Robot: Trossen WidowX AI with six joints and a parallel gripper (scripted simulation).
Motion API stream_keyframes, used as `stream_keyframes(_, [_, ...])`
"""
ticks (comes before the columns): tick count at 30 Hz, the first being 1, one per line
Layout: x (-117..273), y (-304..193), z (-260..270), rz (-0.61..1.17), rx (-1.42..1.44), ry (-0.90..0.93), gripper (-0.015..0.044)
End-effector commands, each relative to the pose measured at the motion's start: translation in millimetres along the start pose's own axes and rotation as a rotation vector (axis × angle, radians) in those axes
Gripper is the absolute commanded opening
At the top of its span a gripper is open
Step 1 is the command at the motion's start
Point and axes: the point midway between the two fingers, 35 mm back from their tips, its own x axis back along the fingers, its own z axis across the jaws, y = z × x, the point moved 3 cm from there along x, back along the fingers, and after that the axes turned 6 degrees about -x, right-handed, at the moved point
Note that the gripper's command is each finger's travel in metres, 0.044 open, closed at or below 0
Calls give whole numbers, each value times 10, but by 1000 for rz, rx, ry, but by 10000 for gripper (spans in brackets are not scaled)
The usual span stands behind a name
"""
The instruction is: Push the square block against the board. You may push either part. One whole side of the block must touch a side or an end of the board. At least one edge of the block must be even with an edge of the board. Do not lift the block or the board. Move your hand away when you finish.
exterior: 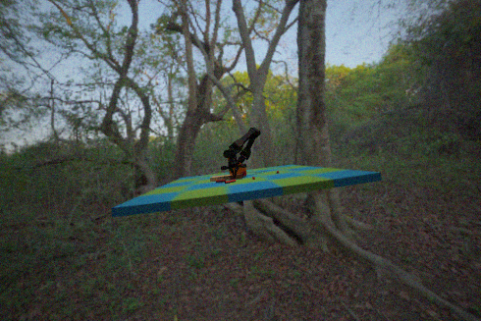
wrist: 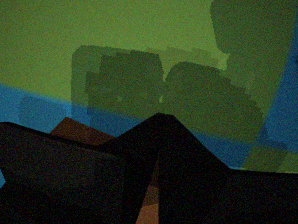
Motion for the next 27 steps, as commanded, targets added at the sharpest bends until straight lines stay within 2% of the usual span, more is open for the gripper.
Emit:
stream_keyframes(1, [-13,-81,-4,4,-5,4,0])
stream_keyframes(16, [-14,-311,-29,5,-6,4,0])
stream_keyframes(27, [-11,-173,-22,4,-5,4,0])
